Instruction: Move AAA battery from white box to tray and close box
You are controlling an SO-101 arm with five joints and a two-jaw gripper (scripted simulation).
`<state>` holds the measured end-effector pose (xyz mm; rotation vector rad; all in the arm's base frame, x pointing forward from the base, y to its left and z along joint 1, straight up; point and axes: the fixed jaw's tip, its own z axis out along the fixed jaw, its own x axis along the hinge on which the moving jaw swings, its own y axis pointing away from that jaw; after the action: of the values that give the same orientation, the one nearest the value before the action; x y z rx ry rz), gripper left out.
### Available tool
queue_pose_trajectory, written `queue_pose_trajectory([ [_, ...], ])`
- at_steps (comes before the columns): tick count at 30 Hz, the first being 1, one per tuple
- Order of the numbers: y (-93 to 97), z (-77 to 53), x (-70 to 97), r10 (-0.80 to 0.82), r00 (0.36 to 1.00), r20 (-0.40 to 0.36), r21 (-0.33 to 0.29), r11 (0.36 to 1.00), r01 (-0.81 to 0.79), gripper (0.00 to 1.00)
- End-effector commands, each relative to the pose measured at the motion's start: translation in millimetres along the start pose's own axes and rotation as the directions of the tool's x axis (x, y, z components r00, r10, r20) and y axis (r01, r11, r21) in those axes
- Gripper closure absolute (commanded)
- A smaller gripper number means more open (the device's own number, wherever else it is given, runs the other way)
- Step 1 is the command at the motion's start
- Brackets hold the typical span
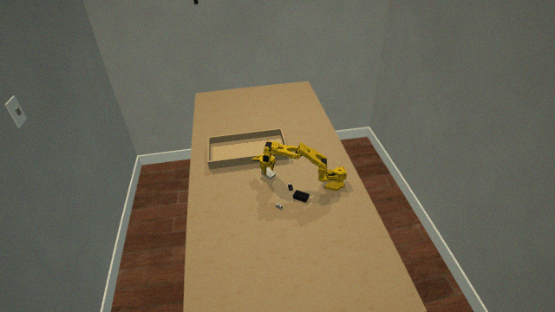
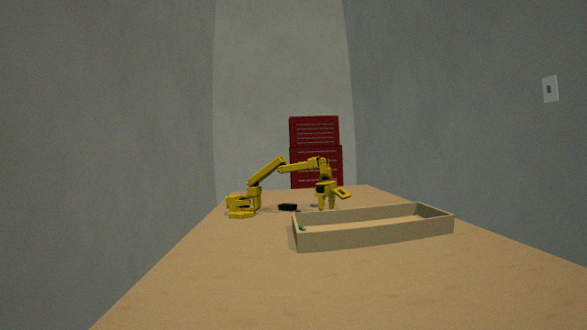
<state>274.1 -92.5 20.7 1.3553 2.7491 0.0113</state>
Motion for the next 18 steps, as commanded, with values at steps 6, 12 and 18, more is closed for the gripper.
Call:
queue_pose_trajectory([
  [6,6.7,-11.0,-6.2,0.001,0.999,0.053,-0.036,0.999,0.001,0.80],
  [12,6.7,-11.0,-6.2,0.001,0.999,0.053,-0.036,0.999,0.001,0.80],
  [18,6.7,-11.0,-6.2,0.001,0.999,0.053,-0.036,0.999,0.001,0.80],
])
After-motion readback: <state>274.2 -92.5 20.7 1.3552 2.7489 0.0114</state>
